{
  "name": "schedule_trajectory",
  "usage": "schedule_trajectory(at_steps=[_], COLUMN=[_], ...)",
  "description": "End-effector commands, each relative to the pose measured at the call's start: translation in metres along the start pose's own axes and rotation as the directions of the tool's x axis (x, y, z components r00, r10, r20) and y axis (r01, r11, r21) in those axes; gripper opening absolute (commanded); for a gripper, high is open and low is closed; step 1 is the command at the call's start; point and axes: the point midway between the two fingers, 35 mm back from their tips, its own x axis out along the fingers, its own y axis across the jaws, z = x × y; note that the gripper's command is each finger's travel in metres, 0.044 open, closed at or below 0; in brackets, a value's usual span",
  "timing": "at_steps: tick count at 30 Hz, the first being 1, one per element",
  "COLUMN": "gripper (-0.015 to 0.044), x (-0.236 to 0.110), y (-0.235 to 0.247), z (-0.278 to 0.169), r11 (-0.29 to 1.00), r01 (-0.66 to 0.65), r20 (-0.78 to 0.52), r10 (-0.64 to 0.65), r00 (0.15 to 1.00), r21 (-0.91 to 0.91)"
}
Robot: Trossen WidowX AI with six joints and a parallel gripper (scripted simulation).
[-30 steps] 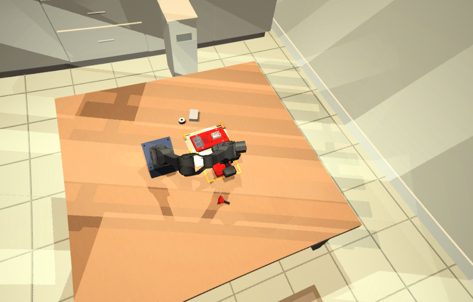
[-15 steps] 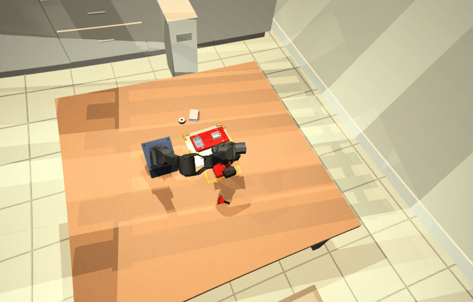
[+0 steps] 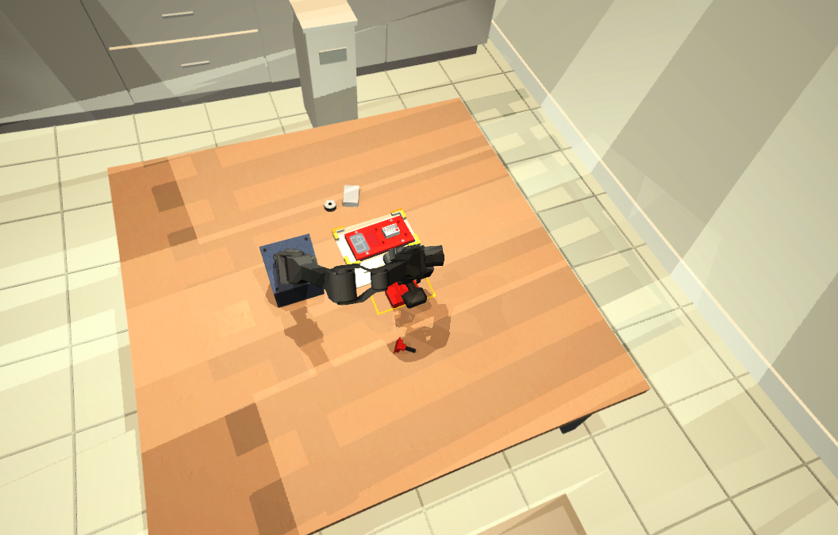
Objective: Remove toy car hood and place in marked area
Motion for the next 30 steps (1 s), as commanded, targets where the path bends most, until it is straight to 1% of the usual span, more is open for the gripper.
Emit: schedule_trajectory(at_steps=[1, 3, 20, 24, 30], gripper=[0.0, 0.0, 0.044, 0.044, 0.044], x=[0.003, 0.003, 0.0, -0.02, -0.07], y=[0.002, 0.002, 0.0, 0.001, 0.001], z=[0.0, 0.0, 0.0, 0.002, 0.001], r11=[1.0, 1.0, 1.0, 1.0, 1.0], r01=[-0.004, -0.004, 0.0, -0.004, -0.003], r20=[-0.002, -0.002, 0.0, -0.001, -0.002], r10=[0.004, 0.004, 0.0, 0.004, 0.003], r00=[1.0, 1.0, 1.0, 1.0, 1.0], r21=[-0.009, -0.009, 0.0, 0.0, -0.001])
